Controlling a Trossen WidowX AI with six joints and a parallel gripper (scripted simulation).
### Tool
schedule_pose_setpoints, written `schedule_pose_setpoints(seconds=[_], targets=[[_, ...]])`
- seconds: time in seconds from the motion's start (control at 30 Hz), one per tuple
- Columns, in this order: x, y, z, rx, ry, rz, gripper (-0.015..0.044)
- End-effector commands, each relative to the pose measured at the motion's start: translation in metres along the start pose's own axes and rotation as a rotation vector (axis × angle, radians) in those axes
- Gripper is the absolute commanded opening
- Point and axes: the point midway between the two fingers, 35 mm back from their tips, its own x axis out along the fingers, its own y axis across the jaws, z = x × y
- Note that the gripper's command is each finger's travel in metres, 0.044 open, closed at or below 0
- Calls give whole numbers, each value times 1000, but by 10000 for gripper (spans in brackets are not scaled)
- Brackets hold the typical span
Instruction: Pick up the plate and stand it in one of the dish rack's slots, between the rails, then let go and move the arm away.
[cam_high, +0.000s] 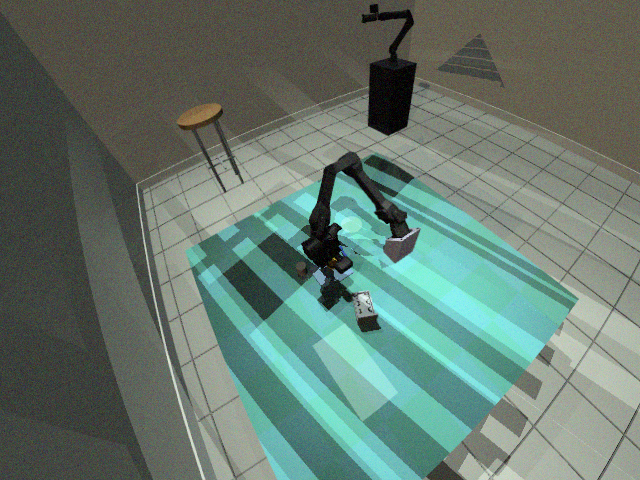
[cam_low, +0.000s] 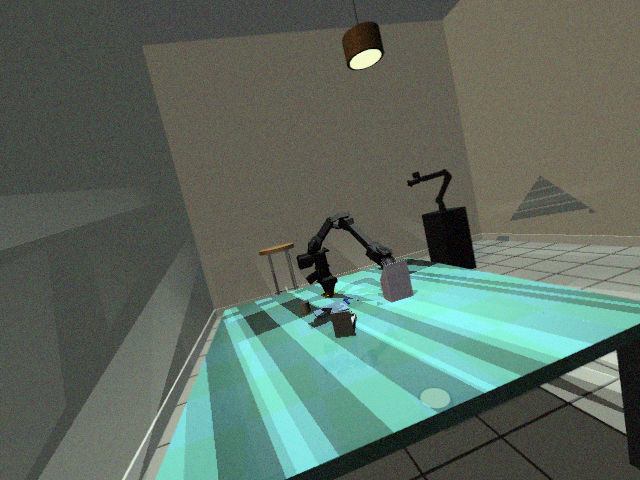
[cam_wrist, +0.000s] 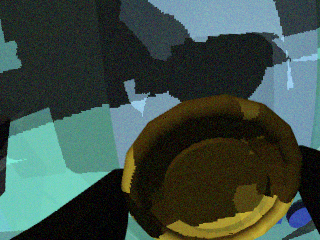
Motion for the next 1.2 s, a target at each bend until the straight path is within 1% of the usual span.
schedule_pose_setpoints(seconds=[0.0,0.57,0.73,0.93,1.17], targets=[[-26,1,4,10,-9,8,0],[-105,4,3,11,-6,-8,0],[-110,6,3,16,-6,-10,0],[-111,54,-5,189,-8,1,0],[-109,112,-26,421,-6,-1,0]])
